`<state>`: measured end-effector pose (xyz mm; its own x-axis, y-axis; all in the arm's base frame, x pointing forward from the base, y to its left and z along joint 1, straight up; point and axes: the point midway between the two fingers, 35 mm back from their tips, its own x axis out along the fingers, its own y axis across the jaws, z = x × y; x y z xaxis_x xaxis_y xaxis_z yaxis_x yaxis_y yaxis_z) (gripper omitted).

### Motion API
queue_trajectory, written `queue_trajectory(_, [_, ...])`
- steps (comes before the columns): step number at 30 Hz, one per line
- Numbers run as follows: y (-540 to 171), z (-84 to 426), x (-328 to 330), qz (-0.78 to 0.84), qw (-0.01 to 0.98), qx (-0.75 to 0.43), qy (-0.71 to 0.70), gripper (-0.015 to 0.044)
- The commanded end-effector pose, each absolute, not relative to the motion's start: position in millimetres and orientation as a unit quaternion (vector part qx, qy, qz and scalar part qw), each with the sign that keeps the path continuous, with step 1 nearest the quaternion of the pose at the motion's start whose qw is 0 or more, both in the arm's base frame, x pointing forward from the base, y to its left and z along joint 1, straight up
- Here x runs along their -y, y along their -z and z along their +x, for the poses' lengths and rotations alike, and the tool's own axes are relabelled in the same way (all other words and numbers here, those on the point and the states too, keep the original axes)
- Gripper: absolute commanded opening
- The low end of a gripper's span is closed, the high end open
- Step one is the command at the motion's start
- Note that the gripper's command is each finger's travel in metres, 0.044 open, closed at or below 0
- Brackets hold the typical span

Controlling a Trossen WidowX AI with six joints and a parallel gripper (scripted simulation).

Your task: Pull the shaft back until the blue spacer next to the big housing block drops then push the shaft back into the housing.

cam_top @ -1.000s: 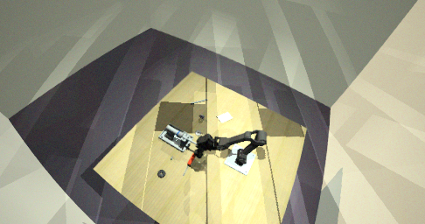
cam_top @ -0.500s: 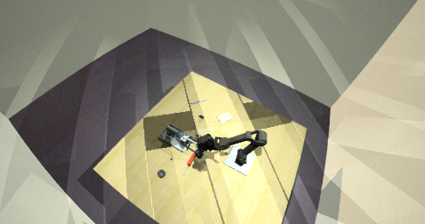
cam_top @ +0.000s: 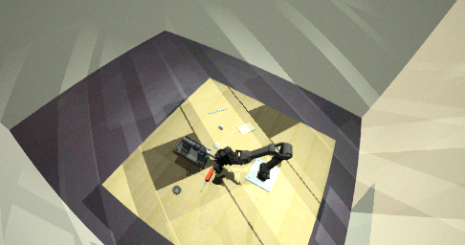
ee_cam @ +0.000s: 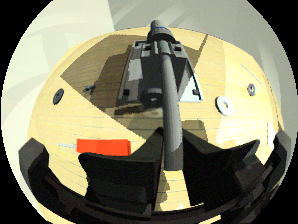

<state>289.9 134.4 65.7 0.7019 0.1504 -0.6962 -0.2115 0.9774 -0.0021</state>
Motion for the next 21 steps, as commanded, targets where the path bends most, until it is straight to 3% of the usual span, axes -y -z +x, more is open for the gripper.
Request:
queue_trajectory(1, [-65.9,289.3,-133.8,-0.039,0.922,-0.373,-0.096,0.0000])
queue_trajectory(21, [-65.9,286.9,-133.3,-0.039,0.922,-0.373,-0.096,0.0000])
